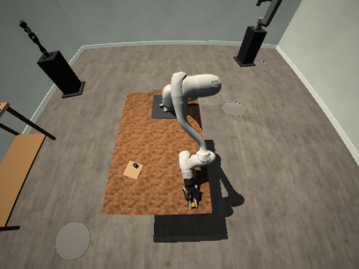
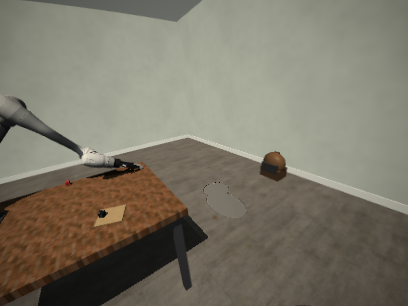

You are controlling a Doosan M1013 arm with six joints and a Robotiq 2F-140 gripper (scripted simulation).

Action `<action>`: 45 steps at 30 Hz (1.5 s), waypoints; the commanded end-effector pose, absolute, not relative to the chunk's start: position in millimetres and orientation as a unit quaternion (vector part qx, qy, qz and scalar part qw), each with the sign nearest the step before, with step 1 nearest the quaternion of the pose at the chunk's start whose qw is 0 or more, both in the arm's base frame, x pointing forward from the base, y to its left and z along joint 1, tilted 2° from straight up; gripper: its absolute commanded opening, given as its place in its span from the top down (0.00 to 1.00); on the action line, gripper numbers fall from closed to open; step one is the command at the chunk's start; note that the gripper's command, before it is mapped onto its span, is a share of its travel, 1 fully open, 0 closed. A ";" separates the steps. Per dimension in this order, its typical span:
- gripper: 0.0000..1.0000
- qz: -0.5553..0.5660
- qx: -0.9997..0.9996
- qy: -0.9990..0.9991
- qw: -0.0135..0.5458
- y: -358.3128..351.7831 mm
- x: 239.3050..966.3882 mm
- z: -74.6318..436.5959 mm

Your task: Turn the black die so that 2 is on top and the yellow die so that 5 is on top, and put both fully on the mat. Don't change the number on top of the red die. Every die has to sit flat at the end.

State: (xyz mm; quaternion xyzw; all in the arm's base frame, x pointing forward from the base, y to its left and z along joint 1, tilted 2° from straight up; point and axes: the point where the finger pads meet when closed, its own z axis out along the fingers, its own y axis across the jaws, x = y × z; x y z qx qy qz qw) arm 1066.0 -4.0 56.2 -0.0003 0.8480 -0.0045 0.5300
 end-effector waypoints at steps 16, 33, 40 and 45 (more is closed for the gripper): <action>0.65 -0.004 0.000 0.848 0.530 -4.0 1066.0 56.4; 0.65 -0.004 0.000 0.848 0.530 -3.9 1056.5 61.0; 0.65 -0.004 0.000 0.848 0.530 -3.7 1033.4 72.3; 0.65 -0.004 0.000 0.848 0.530 -3.7 1025.7 76.1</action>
